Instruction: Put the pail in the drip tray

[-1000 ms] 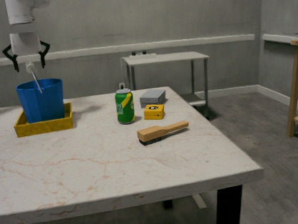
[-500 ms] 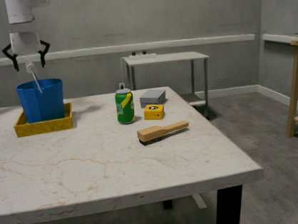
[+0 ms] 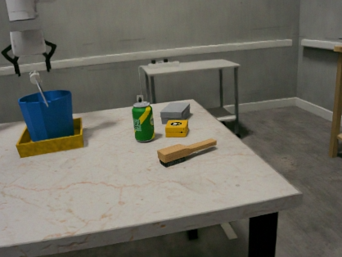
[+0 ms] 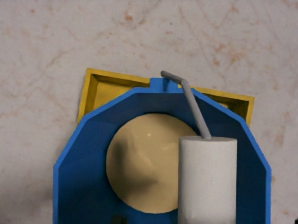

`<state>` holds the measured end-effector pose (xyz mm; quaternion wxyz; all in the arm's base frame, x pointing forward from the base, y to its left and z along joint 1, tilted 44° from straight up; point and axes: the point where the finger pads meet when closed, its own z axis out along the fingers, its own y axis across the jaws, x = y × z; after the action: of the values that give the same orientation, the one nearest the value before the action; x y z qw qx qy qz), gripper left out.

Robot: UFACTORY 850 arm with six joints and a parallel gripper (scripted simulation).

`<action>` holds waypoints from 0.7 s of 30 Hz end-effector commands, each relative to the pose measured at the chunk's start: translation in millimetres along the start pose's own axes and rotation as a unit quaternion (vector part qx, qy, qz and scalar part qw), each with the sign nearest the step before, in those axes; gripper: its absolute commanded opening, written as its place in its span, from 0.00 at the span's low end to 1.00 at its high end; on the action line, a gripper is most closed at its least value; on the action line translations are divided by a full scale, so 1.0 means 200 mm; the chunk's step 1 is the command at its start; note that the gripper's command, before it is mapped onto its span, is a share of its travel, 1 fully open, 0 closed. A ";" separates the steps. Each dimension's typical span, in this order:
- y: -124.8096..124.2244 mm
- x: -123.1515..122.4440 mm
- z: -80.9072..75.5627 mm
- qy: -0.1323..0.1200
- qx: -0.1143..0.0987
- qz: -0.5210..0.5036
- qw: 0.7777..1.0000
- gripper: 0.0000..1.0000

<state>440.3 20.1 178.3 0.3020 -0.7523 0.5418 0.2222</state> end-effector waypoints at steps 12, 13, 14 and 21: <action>0.00 0.00 -0.17 0.000 0.001 0.000 1.000 1.00; 0.00 0.00 -0.17 0.000 0.001 0.000 1.000 1.00; 0.00 0.00 -0.19 0.000 0.001 0.000 1.000 1.00; 0.00 0.00 -0.25 0.000 0.001 0.000 1.000 1.00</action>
<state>440.7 -9.8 209.2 0.3021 -0.7523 0.5418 0.2220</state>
